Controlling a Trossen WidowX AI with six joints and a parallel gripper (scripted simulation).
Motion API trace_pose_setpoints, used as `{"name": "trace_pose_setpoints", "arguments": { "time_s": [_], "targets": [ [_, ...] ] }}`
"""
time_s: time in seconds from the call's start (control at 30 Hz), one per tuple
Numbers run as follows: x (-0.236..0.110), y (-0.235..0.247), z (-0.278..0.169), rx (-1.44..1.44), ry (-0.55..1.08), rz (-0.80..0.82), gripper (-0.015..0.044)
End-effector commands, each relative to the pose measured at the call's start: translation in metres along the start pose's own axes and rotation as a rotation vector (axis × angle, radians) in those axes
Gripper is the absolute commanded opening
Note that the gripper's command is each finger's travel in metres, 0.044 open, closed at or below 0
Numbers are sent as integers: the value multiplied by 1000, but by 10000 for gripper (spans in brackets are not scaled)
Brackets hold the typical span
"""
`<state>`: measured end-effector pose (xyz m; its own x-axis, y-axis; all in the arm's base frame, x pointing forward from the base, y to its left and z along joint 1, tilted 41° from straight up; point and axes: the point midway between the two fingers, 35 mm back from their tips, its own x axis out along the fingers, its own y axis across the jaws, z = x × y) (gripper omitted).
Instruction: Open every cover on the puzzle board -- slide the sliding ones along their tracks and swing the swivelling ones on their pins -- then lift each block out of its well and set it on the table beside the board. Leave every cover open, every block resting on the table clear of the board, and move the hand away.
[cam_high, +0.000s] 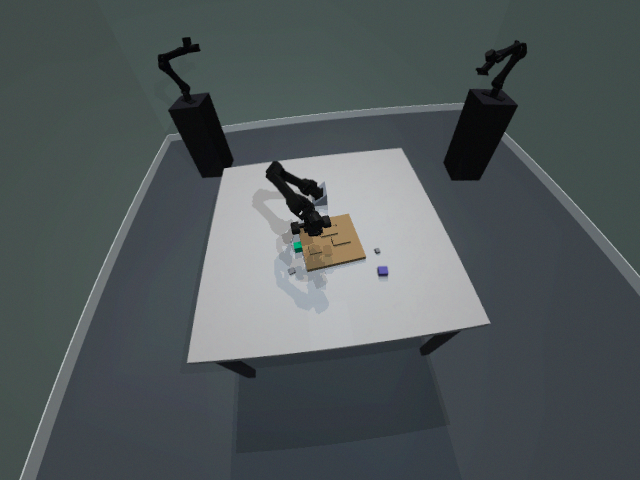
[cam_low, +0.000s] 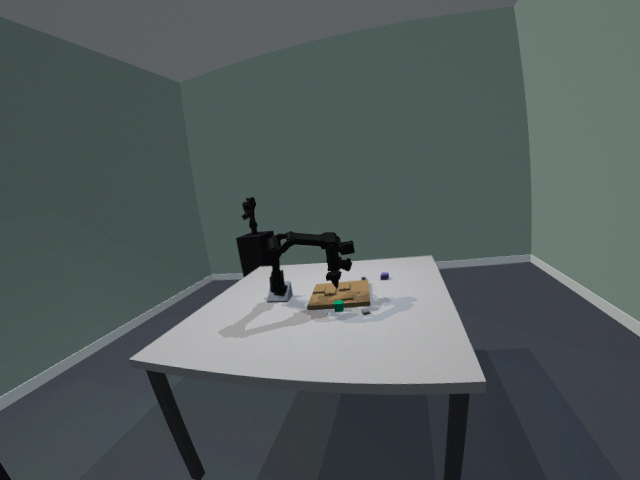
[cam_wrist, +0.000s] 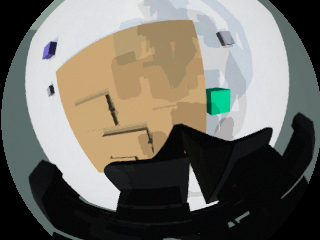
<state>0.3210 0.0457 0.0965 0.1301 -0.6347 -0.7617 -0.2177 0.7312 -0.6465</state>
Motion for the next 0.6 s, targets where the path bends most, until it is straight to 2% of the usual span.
{"name": "trace_pose_setpoints", "arguments": {
  "time_s": [0.0, 0.57],
  "targets": [
    [8, 1, -2, -10, 10, -5, 0],
    [24, 1, -1, -10, 9, -5, 0]
  ]
}}
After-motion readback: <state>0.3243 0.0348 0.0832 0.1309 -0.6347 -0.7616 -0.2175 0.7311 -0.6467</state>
